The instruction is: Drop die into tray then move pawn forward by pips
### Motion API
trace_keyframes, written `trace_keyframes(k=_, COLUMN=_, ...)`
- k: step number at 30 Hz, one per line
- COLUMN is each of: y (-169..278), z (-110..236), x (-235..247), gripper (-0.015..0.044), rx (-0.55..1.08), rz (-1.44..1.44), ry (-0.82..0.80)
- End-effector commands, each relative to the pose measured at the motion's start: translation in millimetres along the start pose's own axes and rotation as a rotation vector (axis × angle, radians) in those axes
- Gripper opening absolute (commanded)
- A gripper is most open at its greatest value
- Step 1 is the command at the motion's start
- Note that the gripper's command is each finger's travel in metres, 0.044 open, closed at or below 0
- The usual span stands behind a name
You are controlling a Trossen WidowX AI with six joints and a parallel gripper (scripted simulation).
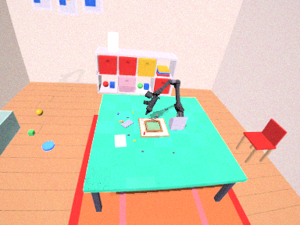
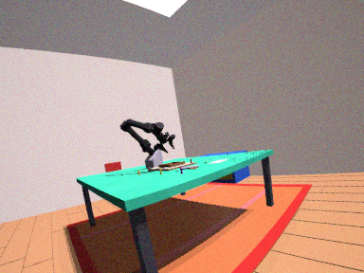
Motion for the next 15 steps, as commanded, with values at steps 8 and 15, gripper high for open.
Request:
trace_keyframes(k=8, y=101.1, z=18.5, x=-118.5, gripper=0.0275, rx=0.398, rz=-0.082, ry=0.314)
trace_keyframes(k=15, y=112.5, z=21.3, x=-117.8, gripper=0.0275, rx=0.425, rz=-0.086, ry=0.329)
Point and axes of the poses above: the point midway between the two fingers, 35 mm back from their tips, its own z axis back along the fingers, its own x axis across the jaws, y = z × x, the point moved 6 cm from there along z, back along the fingers, and after that the axes turned 13 degrees about z, right-handed, at the moved point
